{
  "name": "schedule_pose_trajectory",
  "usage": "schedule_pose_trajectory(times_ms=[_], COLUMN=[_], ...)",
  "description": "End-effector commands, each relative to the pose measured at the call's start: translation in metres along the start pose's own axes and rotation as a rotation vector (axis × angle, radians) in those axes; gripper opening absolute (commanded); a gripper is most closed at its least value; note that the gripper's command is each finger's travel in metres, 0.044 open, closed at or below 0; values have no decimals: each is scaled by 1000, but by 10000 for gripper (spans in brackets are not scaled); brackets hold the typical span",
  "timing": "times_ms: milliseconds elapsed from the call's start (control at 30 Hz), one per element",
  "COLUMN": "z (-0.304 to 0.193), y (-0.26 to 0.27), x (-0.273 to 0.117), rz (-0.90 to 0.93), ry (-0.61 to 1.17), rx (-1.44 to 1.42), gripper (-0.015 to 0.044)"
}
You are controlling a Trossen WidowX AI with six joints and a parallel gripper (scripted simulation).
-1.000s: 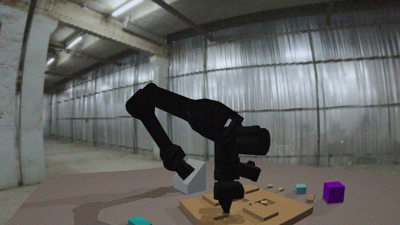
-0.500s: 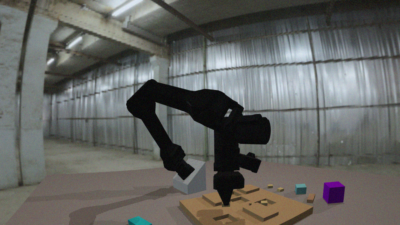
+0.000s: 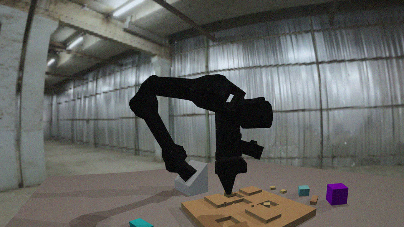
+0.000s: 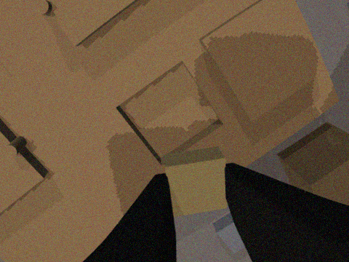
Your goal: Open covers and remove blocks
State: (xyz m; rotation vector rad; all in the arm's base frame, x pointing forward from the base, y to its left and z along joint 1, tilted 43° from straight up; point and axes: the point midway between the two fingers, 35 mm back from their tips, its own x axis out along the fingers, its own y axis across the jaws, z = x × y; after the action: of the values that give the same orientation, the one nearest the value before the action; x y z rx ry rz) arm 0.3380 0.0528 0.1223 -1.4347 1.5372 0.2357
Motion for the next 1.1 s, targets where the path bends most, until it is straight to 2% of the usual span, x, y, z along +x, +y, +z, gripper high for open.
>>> schedule_pose_trajectory(times_ms=[0,1067], z=[-9,-133], y=[-1,9], x=[-5,-7], rz=[4,6], ry=[-3,0], rx=[7,4], gripper=[80,80])
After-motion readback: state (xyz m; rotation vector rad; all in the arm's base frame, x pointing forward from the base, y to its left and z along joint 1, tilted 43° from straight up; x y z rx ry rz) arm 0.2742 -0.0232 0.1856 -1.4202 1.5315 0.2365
